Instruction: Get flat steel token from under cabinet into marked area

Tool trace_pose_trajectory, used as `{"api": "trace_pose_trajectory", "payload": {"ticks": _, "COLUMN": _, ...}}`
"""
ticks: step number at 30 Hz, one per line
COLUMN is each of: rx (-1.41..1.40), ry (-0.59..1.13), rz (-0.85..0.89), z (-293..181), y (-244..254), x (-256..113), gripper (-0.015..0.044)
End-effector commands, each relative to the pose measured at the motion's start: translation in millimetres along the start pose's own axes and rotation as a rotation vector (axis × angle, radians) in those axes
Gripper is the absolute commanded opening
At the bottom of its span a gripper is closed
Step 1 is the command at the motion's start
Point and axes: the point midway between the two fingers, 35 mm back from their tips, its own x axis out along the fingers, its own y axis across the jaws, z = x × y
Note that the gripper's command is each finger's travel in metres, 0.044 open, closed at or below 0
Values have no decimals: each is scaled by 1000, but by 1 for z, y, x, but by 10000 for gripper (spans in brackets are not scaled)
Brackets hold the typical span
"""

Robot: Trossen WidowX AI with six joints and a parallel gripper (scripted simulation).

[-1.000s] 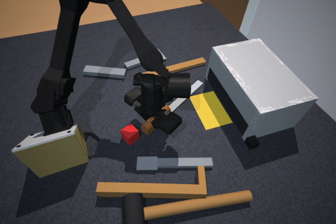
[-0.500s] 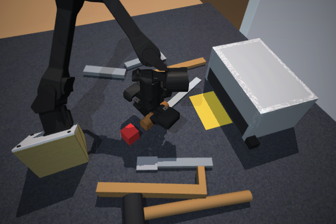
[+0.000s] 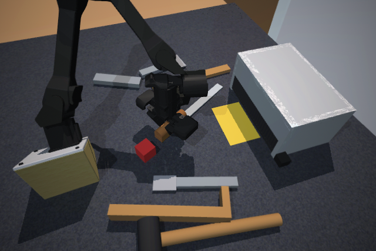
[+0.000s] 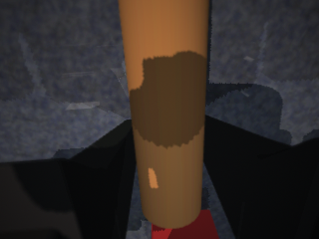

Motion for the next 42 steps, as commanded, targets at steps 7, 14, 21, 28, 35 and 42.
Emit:
{"api": "trace_pose_trajectory", "payload": {"ticks": 7, "rx": -4, "ry": -3, "rz": -1, "z": 4, "y": 12, "x": -1, "gripper": 0}}
{"api": "trace_pose_trajectory", "payload": {"ticks": 14, "rx": -4, "ry": -3, "rz": -1, "z": 7, "y": 19, "x": -1, "gripper": 0}}
{"api": "trace_pose_trajectory", "payload": {"ticks": 21, "rx": -4, "ry": -3, "rz": 0, "z": 9, "y": 26, "x": -1, "gripper": 0}}
{"api": "trace_pose_trajectory", "payload": {"ticks": 28, "rx": -4, "ry": -3, "rz": 0, "z": 12, "y": 34, "x": -1, "gripper": 0}}
{"api": "trace_pose_trajectory", "payload": {"ticks": 35, "rx": -4, "ry": -3, "rz": 0, "z": 15, "y": 41, "x": -1, "gripper": 0}}
{"api": "trace_pose_trajectory", "payload": {"ticks": 42, "rx": -4, "ry": -3, "rz": 1, "z": 18, "y": 49, "x": -1, "gripper": 0}}
